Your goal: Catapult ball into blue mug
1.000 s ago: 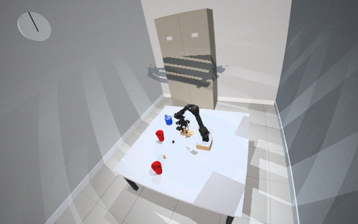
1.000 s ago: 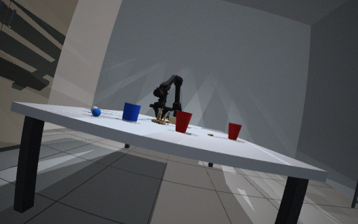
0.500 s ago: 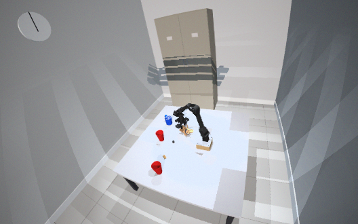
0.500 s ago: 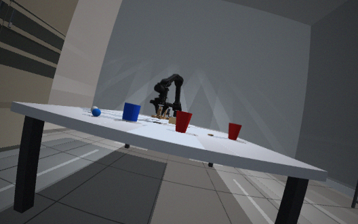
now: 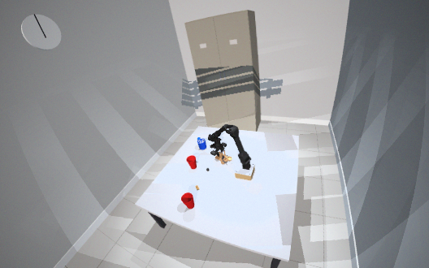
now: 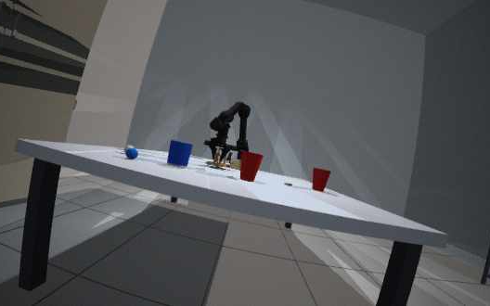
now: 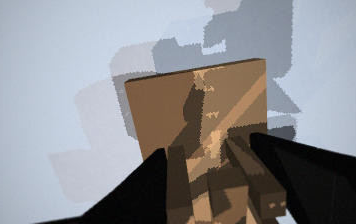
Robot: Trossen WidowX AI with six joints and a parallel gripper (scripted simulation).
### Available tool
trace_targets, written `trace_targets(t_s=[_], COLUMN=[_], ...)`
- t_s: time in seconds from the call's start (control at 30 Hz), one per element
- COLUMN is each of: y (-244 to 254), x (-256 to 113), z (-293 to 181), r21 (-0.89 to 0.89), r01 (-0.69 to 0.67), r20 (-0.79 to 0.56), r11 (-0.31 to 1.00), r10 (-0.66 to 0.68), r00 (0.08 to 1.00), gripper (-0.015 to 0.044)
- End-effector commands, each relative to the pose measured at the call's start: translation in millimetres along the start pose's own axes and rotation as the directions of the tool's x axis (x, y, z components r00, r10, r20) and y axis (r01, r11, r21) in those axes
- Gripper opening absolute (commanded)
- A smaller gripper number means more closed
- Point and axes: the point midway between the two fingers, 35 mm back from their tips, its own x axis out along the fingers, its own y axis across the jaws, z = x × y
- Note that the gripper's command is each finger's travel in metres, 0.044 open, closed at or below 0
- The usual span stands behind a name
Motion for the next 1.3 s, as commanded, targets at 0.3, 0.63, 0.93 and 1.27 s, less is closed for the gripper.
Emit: trace_targets(t_s=[0.3,0.63,0.93,1.27], y=[0,0,0,0], x=[11,11,-12,-79], z=[-1,-1,3,2], r21=[0.001,0.001,0.001,-0.003], r01=[0.0,0.0,0.0,0.0], r20=[0.0,0.0,0.0,0.01], r11=[1.0,1.0,1.0,1.0], r10=[0.0,0.0,0.0,0.0], r00=[1.0,1.0,1.0,1.0], gripper=[0.0,0.0184,0.042,0.044])
